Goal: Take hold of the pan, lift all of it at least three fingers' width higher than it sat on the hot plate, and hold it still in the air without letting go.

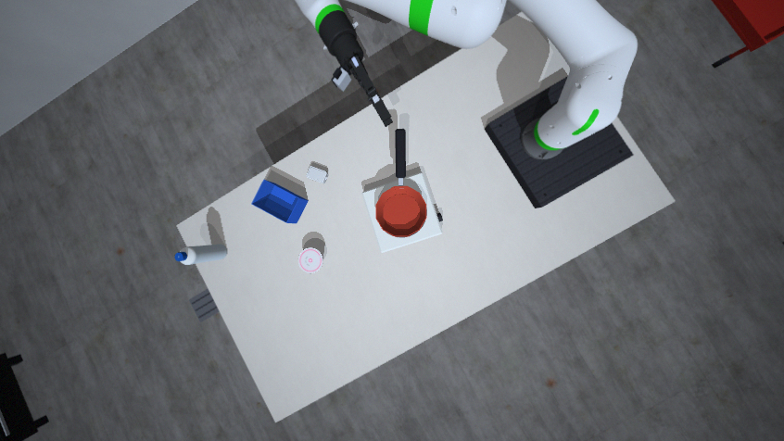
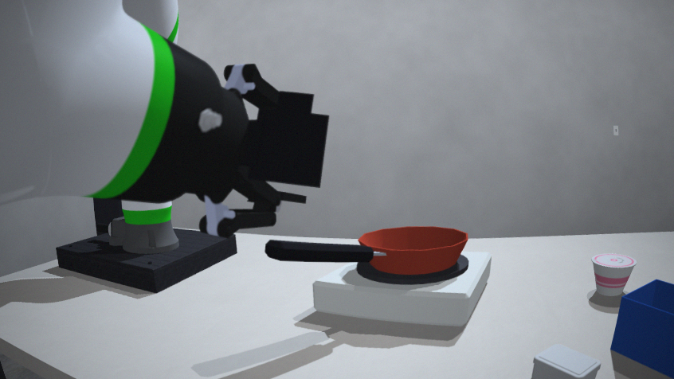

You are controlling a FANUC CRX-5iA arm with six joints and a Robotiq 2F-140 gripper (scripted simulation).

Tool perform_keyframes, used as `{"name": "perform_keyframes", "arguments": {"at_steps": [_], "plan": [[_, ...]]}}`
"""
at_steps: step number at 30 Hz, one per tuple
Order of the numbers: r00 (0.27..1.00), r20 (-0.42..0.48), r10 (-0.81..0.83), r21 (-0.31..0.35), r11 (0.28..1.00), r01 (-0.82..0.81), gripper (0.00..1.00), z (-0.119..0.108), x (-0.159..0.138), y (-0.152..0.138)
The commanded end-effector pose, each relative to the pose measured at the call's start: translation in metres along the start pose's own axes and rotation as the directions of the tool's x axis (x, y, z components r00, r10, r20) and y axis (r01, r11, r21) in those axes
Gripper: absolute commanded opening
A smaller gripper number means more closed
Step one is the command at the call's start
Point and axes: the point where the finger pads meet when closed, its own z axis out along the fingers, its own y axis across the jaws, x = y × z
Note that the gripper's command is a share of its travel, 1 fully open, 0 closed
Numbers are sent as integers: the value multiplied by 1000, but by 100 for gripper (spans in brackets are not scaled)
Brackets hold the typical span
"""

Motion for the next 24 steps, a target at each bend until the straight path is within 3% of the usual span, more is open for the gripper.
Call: {"name": "perform_keyframes", "arguments": {"at_steps": [1,24], "plan": [[1000,0,-2,-2,1000,2,41,0,0,2],[1000,0,-2,-2,1000,2,41,10,8,64]]}}
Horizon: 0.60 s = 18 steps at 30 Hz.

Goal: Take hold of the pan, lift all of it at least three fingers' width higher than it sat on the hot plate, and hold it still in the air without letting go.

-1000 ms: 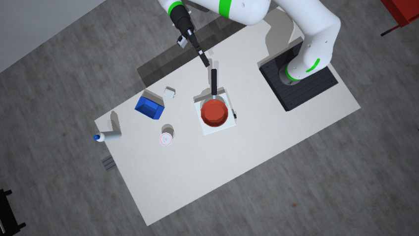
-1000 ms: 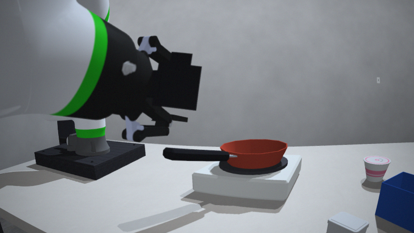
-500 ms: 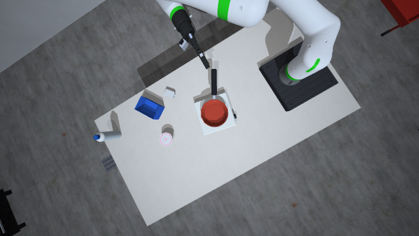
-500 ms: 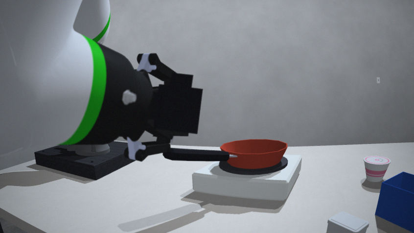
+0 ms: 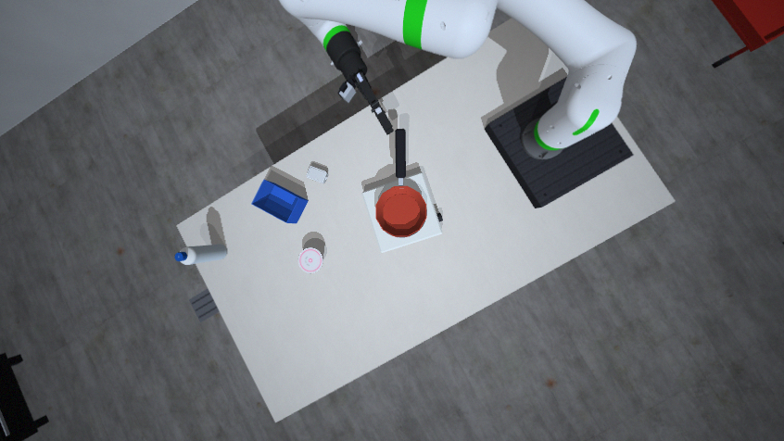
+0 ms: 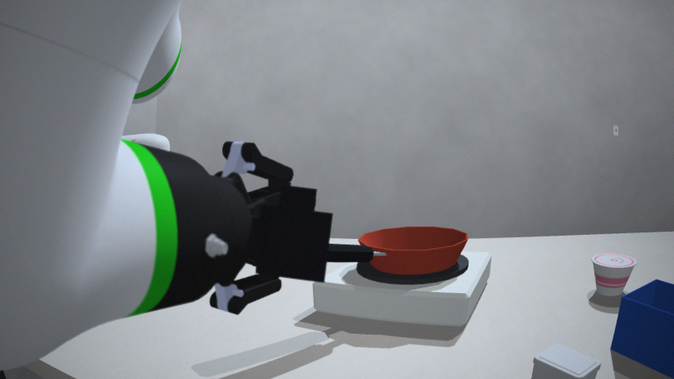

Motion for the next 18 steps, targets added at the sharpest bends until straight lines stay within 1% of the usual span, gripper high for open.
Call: {"name": "perform_keyframes", "arguments": {"at_steps": [1,7,18], "plan": [[1000,-1,-2,-2,1000,2,41,1,1,6],[1000,-1,-2,-2,1000,2,41,3,3,19],[1000,-1,-2,-2,1000,2,41,4,4,28]]}}
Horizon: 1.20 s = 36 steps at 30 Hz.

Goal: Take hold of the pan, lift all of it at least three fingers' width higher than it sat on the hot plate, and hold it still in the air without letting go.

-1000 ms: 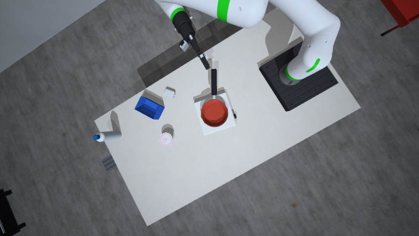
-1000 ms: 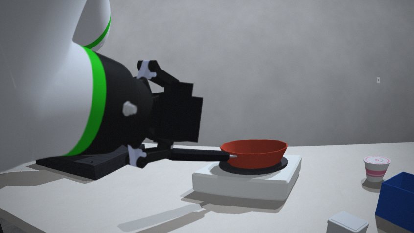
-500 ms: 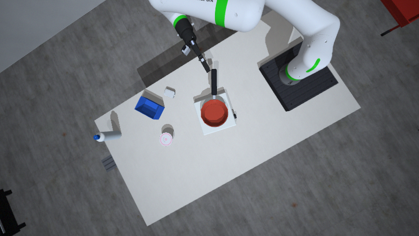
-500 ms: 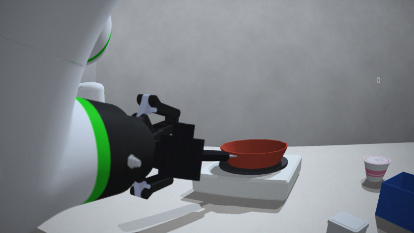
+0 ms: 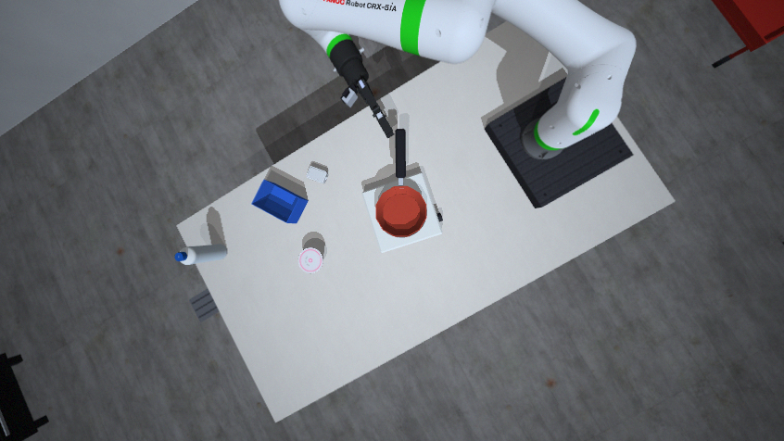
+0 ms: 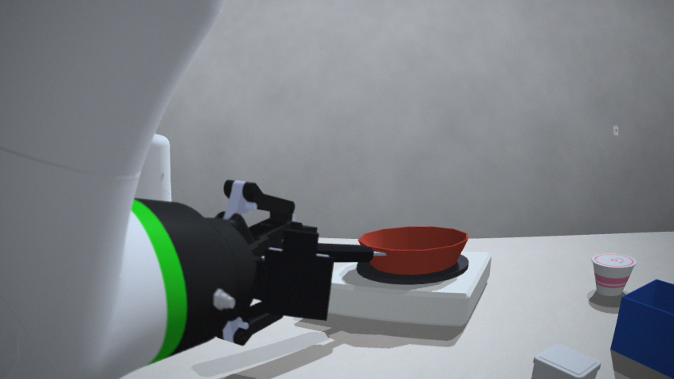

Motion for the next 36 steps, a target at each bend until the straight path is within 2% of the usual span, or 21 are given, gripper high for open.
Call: {"name": "perform_keyframes", "arguments": {"at_steps": [1,36], "plan": [[1000,0,-2,-2,1000,2,41,0,0,0],[1000,0,-2,-2,1000,2,41,7,0,0]]}}
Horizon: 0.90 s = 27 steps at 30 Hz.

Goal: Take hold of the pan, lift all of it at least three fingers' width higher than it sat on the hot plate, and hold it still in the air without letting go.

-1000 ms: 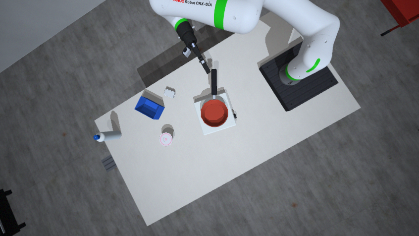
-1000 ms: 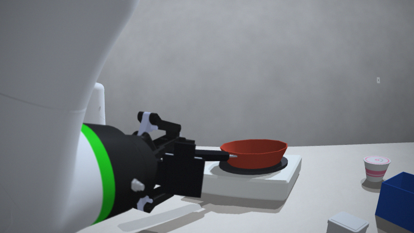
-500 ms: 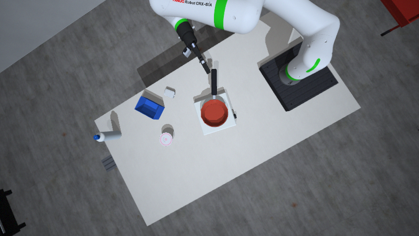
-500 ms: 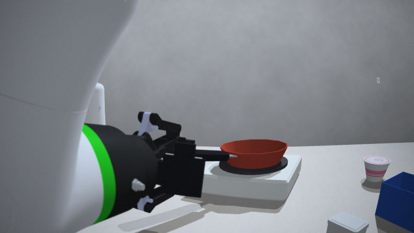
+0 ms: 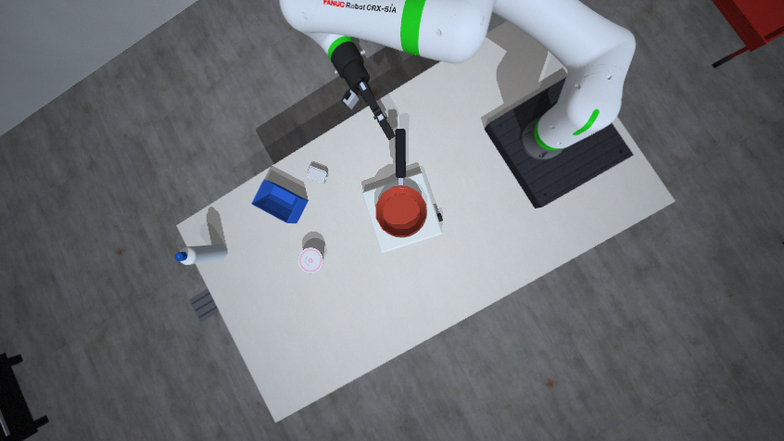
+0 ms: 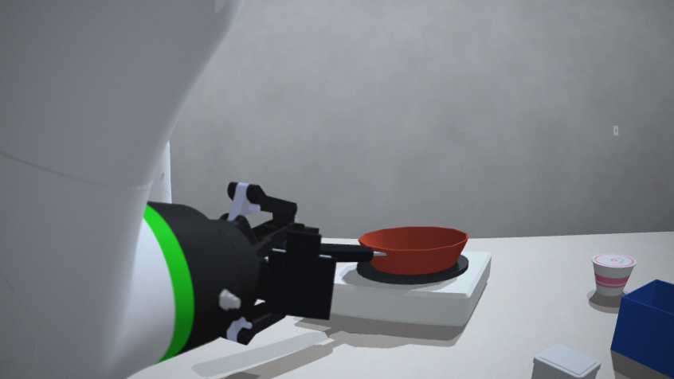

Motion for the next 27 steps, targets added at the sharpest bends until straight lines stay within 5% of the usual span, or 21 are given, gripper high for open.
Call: {"name": "perform_keyframes", "arguments": {"at_steps": [1,27], "plan": [[1000,0,-2,-2,1000,2,41,1,0,-1],[1000,0,-2,-2,1000,2,41,27,0,-1]]}}
